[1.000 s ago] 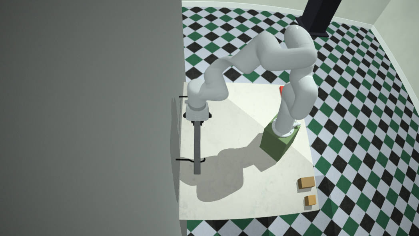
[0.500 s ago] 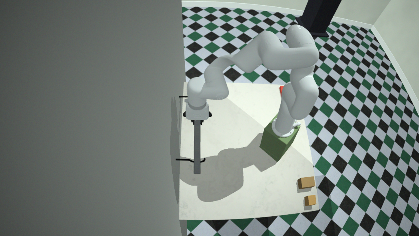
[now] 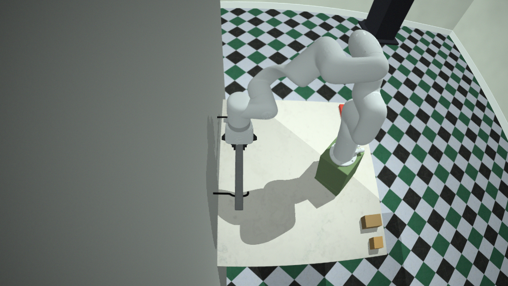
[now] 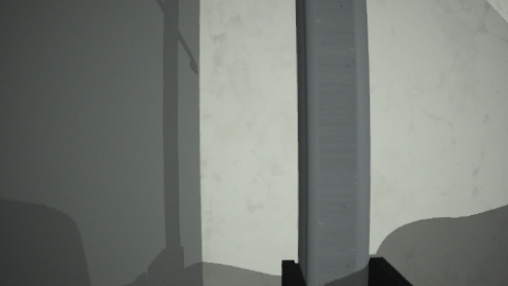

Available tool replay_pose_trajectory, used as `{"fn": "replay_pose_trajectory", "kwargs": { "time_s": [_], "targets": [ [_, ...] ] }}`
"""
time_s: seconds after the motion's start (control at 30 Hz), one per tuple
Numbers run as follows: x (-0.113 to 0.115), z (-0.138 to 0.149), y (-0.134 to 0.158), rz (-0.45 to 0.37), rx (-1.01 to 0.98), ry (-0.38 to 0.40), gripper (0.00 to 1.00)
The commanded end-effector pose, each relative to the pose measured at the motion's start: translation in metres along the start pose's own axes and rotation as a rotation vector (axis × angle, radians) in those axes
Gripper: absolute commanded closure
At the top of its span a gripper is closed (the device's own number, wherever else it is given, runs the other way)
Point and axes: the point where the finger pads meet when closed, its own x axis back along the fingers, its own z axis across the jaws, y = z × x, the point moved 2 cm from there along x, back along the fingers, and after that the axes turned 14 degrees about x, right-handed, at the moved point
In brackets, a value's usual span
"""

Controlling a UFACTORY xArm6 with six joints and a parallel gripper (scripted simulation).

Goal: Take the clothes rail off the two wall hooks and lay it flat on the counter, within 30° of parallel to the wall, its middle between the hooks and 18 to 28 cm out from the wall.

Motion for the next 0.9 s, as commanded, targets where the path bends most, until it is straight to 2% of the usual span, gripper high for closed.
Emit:
{"fn": "replay_pose_trajectory", "kwargs": {
  "time_s": [0.0,0.6,0.87],
  "targets": [
    [0.005,-0.001,0.000,0.001,0.000,-0.004,1.00],
    [0.009,-0.001,0.000,0.001,0.000,-0.004,1.00],
    [0.009,0.018,0.005,0.001,0.000,-0.004,1.00]
  ]
}}
